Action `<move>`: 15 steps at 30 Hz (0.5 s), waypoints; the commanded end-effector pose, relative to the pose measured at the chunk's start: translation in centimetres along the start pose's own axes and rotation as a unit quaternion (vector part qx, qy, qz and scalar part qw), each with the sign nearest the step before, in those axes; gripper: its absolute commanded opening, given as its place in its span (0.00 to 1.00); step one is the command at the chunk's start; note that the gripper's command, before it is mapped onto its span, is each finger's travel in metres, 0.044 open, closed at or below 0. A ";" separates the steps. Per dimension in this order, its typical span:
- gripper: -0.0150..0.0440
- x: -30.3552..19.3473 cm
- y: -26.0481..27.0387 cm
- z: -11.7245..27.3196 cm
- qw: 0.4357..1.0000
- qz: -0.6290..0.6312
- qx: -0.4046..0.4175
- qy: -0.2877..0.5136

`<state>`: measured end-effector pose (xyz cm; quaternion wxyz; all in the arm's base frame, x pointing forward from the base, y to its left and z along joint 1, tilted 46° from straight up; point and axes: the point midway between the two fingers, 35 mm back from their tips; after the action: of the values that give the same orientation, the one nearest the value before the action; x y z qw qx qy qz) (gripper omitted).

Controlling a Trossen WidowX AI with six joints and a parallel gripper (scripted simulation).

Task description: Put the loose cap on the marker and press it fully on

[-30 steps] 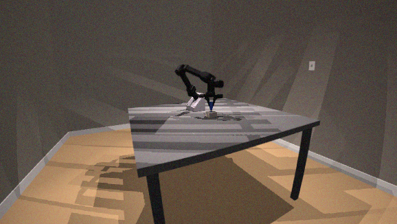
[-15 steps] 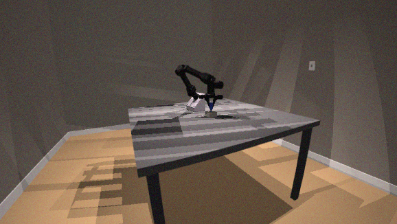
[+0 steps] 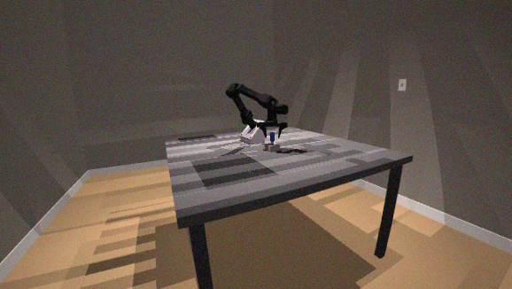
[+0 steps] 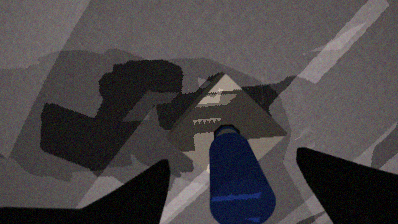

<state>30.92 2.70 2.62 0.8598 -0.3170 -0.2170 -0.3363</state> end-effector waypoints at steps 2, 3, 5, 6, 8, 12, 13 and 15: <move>1.00 0.0 0.2 2.1 1.000 0.000 0.001 0.001; 1.00 0.0 0.3 3.7 1.000 0.000 0.002 0.002; 1.00 0.0 0.2 6.5 1.000 0.000 0.001 0.002; 1.00 -0.1 0.1 7.2 1.000 0.000 0.001 0.001; 1.00 -0.1 0.0 7.5 1.000 0.000 0.001 0.001; 0.96 -0.1 0.0 7.5 1.000 0.008 0.001 0.001; 0.91 -0.1 0.0 7.4 1.000 0.030 0.001 0.001; 0.82 -0.1 0.0 7.2 0.994 0.113 0.000 0.000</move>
<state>29.79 7.64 7.55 0.8732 -0.3266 -0.2044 -0.2983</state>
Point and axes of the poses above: the point midway between the two fingers, 35 mm back from their tips, its own z axis back along the fingers, its own y axis across the jaws, x = y × z, and after that the axes turned 7 degrees about -z, right-handed
